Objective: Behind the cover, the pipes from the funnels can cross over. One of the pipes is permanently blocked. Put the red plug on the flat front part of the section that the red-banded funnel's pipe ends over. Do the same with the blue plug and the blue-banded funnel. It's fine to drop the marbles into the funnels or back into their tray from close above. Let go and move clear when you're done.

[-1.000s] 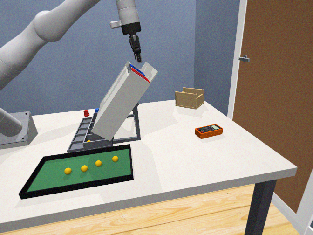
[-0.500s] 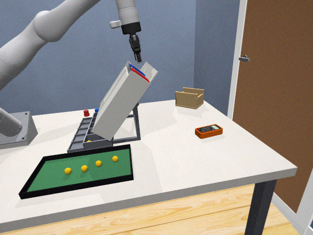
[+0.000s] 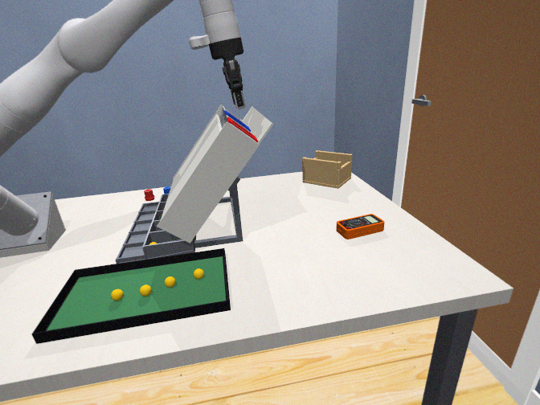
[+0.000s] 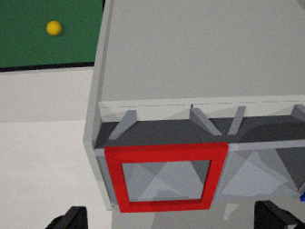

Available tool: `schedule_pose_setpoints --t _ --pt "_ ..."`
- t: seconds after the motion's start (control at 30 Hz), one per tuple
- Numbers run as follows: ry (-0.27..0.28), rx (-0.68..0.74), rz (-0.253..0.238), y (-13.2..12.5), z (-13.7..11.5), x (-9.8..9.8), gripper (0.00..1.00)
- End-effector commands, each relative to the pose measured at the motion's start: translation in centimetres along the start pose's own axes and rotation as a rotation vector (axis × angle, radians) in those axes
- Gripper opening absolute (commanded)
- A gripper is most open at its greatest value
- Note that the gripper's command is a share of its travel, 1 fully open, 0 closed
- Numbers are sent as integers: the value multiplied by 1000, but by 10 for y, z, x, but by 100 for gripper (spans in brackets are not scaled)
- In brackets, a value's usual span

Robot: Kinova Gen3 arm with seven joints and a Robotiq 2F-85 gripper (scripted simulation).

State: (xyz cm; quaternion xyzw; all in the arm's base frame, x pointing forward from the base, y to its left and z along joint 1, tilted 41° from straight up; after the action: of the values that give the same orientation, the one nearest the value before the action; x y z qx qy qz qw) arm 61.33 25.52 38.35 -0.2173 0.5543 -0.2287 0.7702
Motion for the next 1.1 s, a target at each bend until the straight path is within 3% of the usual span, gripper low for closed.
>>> schedule_pose_setpoints --t 0.0,0.73,0.77,0.83,1.07 --pt "123 -6 -43 2 10 -4 100" --pt "123 -6 -43 2 10 -4 100" --pt "109 -5 -40 -17 -64 -12 100" --pt "109 -5 -40 -19 -68 -12 100" --pt "109 -5 -40 -35 -128 -20 100"
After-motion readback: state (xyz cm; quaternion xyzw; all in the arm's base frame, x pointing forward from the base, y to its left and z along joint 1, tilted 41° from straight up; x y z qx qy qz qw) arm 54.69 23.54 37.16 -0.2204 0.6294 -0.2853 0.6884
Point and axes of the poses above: the point where the finger pads meet when closed, its own x axis out along the fingers, its own y axis across the jaws, z = x × y, the point moved 6 cm from there along -x, back along the fingers, and after that the axes turned 15 degrees about x, right-handed, at the moved point
